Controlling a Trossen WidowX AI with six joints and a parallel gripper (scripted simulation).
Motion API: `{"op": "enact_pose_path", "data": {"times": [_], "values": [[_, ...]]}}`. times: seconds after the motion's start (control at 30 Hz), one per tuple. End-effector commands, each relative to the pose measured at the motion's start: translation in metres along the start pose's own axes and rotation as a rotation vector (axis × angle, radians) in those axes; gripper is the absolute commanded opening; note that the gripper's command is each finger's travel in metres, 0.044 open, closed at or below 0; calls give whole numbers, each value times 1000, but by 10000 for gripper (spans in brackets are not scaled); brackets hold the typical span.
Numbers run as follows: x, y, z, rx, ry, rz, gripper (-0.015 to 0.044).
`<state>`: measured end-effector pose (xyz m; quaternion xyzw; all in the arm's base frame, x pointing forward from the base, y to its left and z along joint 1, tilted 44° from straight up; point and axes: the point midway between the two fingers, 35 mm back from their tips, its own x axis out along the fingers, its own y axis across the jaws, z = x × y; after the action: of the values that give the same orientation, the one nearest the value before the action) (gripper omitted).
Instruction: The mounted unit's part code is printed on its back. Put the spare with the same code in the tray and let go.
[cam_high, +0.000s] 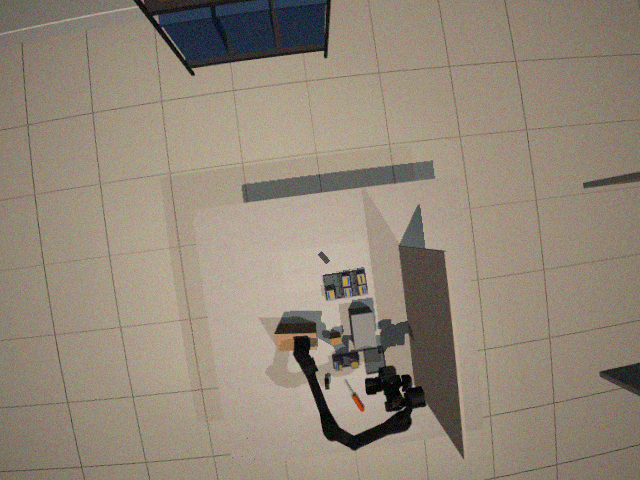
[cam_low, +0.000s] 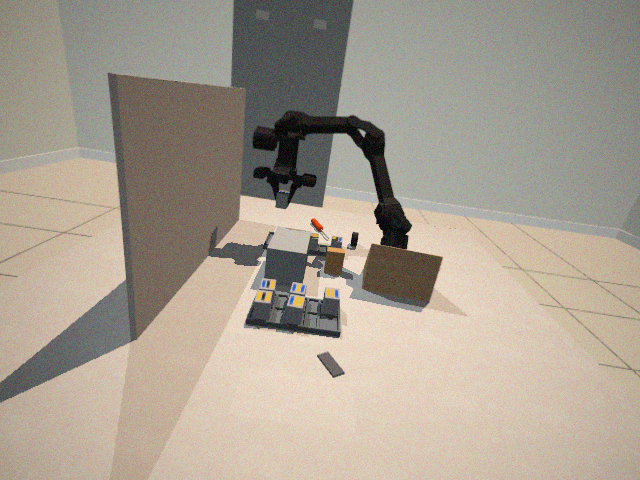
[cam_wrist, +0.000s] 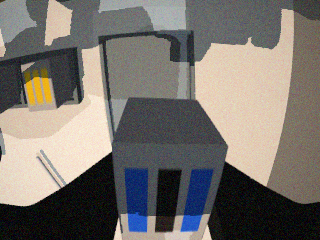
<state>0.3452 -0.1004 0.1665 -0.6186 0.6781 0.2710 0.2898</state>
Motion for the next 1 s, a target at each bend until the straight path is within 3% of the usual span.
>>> {"op": "enact_pose_path", "data": {"times": [0.0,0.97], "values": [[4,0,0,-6,5,0,0],[28,-2,-1,-6,3,-1,0]]}}
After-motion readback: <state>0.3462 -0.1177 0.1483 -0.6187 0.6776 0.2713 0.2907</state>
